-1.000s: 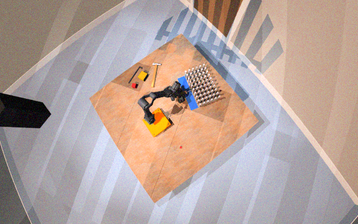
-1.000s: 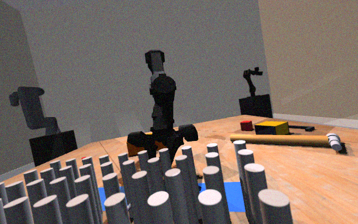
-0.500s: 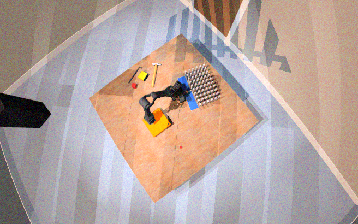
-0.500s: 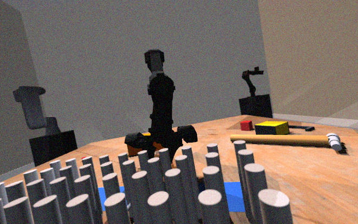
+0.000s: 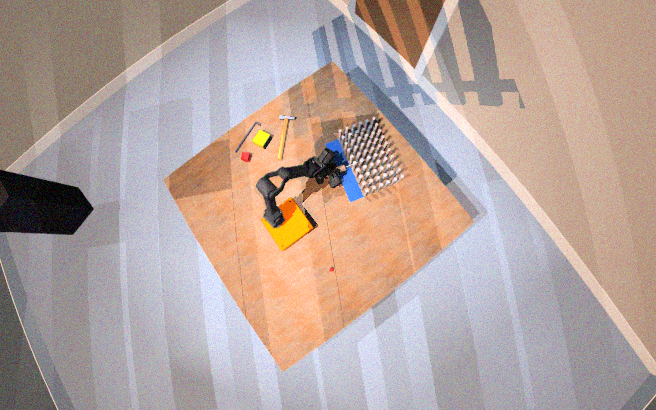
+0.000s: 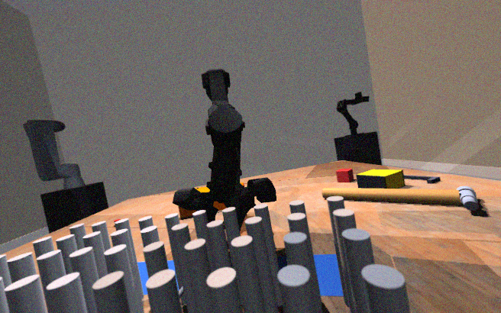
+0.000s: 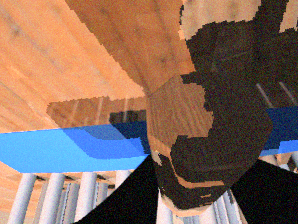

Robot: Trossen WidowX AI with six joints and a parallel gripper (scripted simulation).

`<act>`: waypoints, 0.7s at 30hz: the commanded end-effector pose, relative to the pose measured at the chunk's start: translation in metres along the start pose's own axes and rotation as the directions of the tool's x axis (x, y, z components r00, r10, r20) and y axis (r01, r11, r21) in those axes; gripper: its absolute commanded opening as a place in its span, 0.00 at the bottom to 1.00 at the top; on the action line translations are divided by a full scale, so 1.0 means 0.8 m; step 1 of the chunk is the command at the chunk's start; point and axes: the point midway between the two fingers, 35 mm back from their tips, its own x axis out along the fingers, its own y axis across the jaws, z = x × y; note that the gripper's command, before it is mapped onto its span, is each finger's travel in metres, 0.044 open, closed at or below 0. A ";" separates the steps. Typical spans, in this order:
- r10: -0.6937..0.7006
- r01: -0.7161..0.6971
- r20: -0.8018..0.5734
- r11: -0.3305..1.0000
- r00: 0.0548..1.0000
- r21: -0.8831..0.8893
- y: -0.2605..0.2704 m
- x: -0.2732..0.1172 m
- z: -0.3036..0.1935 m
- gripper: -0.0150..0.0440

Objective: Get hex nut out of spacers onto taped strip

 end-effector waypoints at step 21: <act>-0.003 0.003 0.001 1.000 1.000 -0.002 -0.001 0.013 0.012 0.25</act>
